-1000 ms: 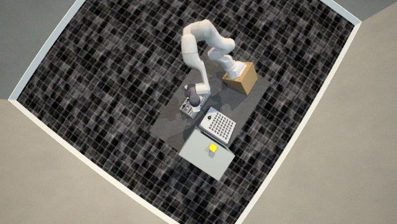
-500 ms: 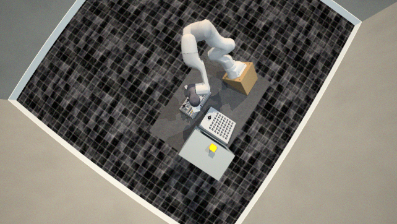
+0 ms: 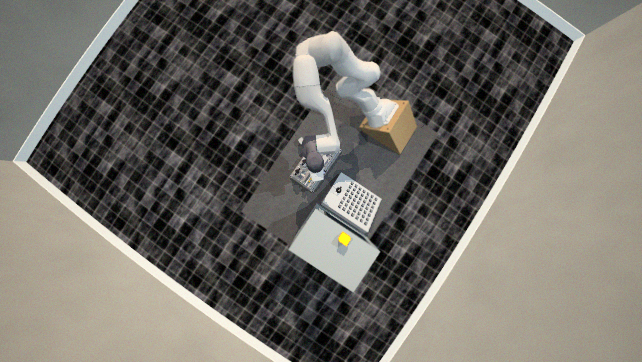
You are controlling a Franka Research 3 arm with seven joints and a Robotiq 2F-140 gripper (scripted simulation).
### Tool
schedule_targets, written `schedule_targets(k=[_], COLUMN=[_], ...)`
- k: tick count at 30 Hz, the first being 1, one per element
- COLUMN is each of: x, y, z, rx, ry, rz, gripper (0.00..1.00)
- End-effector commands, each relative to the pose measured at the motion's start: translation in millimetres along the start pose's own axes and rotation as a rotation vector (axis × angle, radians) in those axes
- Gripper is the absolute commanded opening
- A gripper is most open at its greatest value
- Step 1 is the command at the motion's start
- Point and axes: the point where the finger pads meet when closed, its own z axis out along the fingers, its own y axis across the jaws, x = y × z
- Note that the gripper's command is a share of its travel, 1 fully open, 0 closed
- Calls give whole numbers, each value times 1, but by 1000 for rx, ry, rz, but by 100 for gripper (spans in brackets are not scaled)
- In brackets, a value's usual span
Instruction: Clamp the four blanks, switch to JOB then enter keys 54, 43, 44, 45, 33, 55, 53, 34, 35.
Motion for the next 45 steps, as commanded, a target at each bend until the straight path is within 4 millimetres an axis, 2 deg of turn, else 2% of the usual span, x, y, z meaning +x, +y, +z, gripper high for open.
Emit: schedule_targets(k=[1, 45], x=[2, 3], y=[0, 0], z=[0, 12], rx=[2, 2], ry=[6, 6], rz=[3, 2], gripper=[0, 0])
